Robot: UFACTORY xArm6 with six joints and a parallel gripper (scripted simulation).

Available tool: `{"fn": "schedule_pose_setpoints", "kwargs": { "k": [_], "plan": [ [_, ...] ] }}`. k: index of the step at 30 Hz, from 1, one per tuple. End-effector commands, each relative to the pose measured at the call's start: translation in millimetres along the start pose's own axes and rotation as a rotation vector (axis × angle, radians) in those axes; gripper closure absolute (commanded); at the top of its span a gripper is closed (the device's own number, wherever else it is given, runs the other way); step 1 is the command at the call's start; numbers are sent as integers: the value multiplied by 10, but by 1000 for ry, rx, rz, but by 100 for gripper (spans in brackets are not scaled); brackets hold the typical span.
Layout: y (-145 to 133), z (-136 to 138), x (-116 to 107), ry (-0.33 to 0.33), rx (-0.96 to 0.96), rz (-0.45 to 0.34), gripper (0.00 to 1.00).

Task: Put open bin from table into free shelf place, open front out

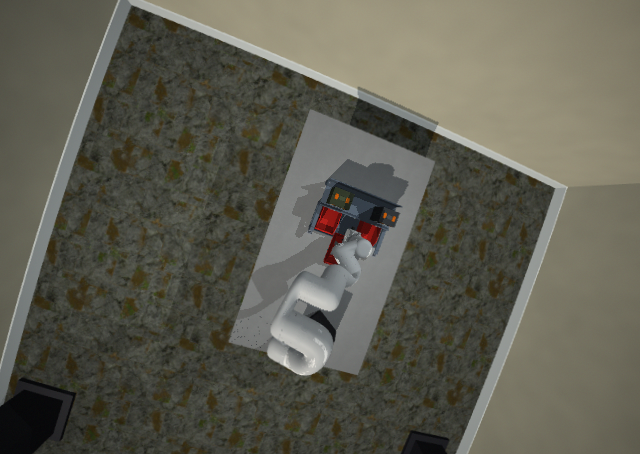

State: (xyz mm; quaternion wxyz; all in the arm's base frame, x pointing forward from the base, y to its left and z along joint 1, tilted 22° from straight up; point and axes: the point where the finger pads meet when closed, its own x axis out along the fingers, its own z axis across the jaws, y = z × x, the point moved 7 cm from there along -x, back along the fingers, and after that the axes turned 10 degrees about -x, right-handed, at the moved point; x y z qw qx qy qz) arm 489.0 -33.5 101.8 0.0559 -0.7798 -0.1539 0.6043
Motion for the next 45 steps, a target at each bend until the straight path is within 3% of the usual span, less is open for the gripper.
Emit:
{"fn": "schedule_pose_setpoints", "kwargs": {
  "k": [1, 24, 29, 41, 45],
  "plan": [
    [2, -13, -13, 4, -1, 1, 67],
    [2, -13, -13, 4, -1, 1, 67],
    [2, -12, -313, 4, -1, 1, 67],
    [2, -12, -313, 4, -1, 1, 67],
    [2, -11, -668, 3, -1, 1, 67]
  ]
}}
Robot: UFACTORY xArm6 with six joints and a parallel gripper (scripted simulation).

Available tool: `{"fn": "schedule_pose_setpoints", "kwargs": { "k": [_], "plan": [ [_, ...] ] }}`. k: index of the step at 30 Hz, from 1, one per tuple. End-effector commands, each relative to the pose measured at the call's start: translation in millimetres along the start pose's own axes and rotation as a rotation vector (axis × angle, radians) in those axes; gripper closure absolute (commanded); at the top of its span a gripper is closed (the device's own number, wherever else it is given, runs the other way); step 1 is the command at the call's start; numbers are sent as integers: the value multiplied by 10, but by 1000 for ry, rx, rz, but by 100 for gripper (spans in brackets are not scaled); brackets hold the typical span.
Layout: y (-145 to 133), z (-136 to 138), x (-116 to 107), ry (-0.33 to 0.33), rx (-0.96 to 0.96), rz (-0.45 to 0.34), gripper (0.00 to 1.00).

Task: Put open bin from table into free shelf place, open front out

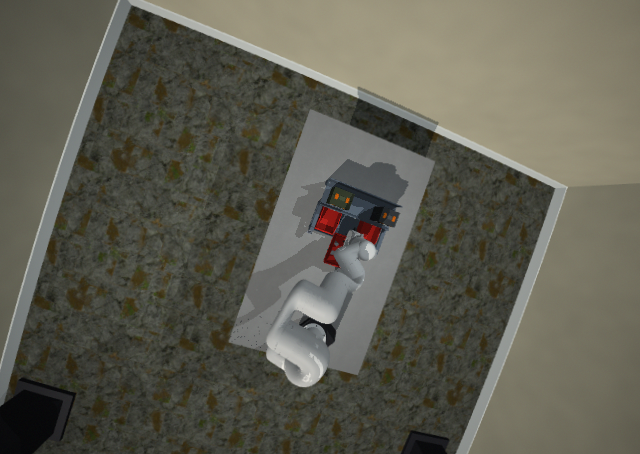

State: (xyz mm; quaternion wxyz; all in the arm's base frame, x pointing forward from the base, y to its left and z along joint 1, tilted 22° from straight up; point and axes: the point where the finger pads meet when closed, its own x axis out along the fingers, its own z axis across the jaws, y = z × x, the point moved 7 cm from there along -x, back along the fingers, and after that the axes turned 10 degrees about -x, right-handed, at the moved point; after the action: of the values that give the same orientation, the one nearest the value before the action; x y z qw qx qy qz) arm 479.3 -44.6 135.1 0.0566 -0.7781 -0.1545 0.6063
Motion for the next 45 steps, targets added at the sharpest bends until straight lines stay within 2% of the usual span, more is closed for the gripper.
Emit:
{"fn": "schedule_pose_setpoints", "kwargs": {
  "k": [1, 30, 35, 45],
  "plan": [
    [3, -26, -395, 9, -2, 3, 67],
    [3, -23, -388, 8, -1, 3, 67],
    [-80, 459, -280, 8, -2, 3, 67],
    [-80, 459, -280, 8, -2, 3, 67]
  ]
}}
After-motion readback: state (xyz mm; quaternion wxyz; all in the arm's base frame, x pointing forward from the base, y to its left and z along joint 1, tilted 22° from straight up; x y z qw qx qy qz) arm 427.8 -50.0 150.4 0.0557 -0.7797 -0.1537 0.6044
